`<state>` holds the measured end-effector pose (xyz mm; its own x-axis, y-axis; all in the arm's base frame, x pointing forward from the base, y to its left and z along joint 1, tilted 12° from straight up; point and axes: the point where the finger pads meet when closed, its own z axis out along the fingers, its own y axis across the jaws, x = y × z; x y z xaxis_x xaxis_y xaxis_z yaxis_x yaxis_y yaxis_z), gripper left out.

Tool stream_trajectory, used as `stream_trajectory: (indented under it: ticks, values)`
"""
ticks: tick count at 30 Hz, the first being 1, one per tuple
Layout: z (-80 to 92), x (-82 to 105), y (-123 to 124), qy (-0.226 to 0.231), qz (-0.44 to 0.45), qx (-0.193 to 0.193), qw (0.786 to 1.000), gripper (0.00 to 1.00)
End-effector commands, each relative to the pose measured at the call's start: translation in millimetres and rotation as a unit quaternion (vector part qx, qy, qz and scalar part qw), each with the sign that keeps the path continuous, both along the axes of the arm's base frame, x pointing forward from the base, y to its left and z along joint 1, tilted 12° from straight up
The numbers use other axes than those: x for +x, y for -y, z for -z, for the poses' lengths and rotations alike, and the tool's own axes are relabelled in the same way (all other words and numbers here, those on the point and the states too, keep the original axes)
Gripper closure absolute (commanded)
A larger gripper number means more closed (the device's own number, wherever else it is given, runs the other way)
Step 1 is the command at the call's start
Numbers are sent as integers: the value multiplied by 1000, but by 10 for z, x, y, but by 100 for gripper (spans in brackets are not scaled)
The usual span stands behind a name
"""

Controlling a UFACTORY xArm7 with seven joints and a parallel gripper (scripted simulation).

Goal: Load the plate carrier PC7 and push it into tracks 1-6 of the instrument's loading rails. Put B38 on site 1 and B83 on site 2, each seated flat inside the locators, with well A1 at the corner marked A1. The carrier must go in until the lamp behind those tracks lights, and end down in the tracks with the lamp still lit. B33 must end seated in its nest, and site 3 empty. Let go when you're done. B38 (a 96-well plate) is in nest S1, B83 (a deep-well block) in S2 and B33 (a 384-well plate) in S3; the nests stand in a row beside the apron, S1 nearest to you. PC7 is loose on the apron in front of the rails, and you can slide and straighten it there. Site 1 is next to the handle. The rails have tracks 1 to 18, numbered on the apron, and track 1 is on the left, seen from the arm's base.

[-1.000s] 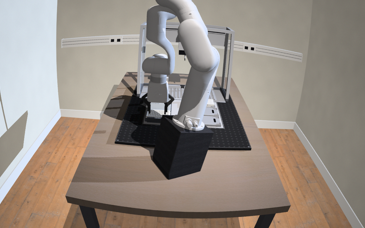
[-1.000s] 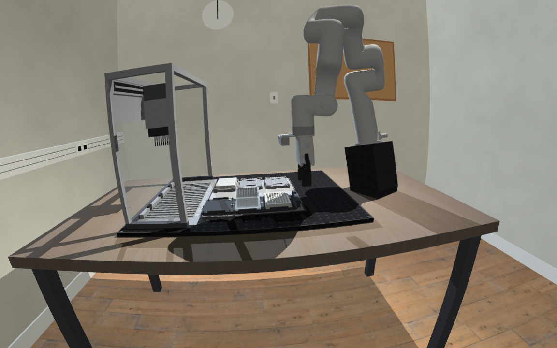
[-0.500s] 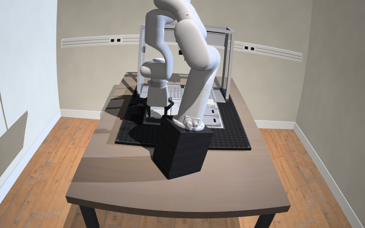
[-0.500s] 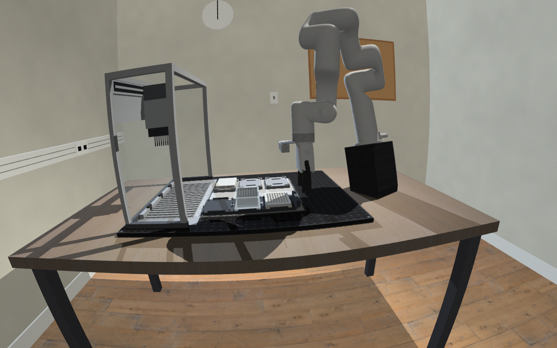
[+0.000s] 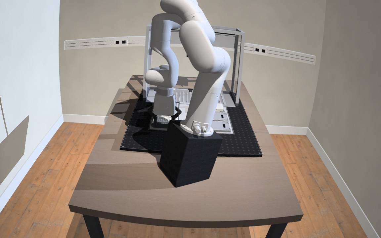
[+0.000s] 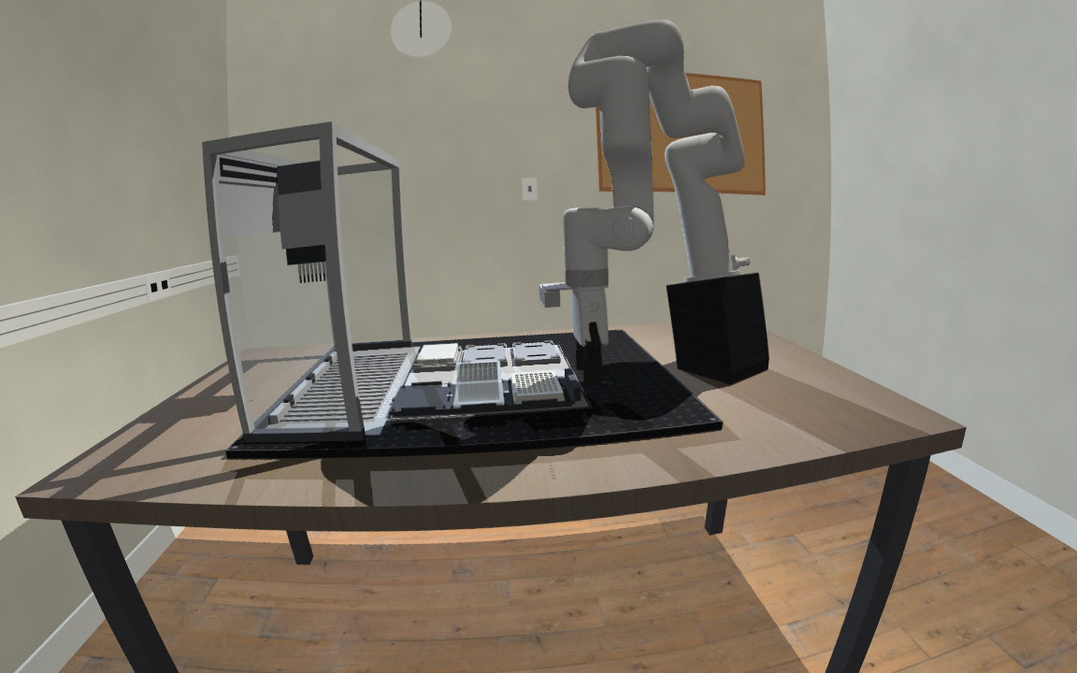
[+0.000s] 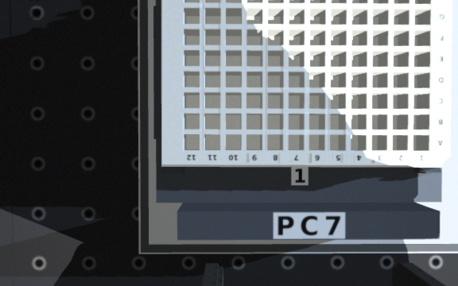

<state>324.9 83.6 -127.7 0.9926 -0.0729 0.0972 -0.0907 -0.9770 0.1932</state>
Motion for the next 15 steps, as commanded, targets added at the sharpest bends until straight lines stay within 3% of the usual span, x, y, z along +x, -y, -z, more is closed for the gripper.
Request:
stream_trajectory:
  ticks: [1, 15]
  values:
    - [10, 12, -4, 3, -1, 2, 1000, 18]
    - [55, 16, 5, 3, -1, 2, 1000, 18]
